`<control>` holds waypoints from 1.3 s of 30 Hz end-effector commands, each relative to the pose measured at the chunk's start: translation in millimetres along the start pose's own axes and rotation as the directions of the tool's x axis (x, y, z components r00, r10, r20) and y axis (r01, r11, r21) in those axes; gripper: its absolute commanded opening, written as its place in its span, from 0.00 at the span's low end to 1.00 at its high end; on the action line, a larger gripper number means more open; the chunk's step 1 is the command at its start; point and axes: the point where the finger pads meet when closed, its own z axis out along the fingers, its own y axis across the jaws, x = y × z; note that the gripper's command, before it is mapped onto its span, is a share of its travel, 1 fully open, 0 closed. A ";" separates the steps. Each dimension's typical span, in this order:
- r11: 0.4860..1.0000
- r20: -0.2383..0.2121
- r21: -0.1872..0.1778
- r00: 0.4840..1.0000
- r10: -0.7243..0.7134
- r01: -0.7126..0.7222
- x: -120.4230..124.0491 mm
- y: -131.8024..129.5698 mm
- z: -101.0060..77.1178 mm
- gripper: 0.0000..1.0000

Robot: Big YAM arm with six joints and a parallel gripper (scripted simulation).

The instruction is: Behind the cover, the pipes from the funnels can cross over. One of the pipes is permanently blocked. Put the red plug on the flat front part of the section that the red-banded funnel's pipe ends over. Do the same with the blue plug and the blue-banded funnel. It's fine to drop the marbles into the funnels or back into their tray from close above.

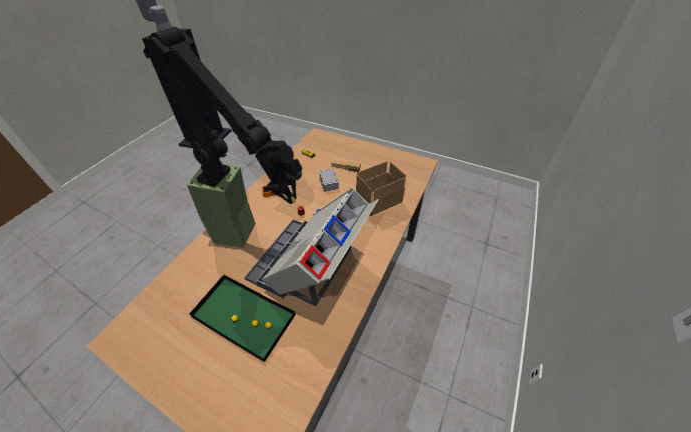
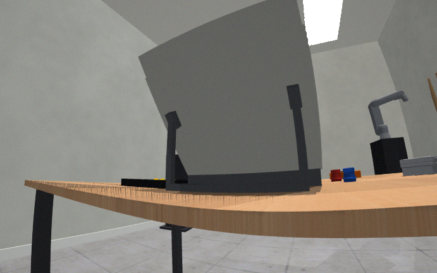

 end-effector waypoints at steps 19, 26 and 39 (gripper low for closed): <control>1.000 0.022 0.001 1.000 0.006 -0.006 -147.3 0.9 54.7 0.00; 1.000 0.022 0.002 1.000 0.007 -0.007 -157.9 1.2 59.2 0.00; 1.000 0.022 0.002 1.000 0.007 -0.007 -168.9 1.5 63.7 0.00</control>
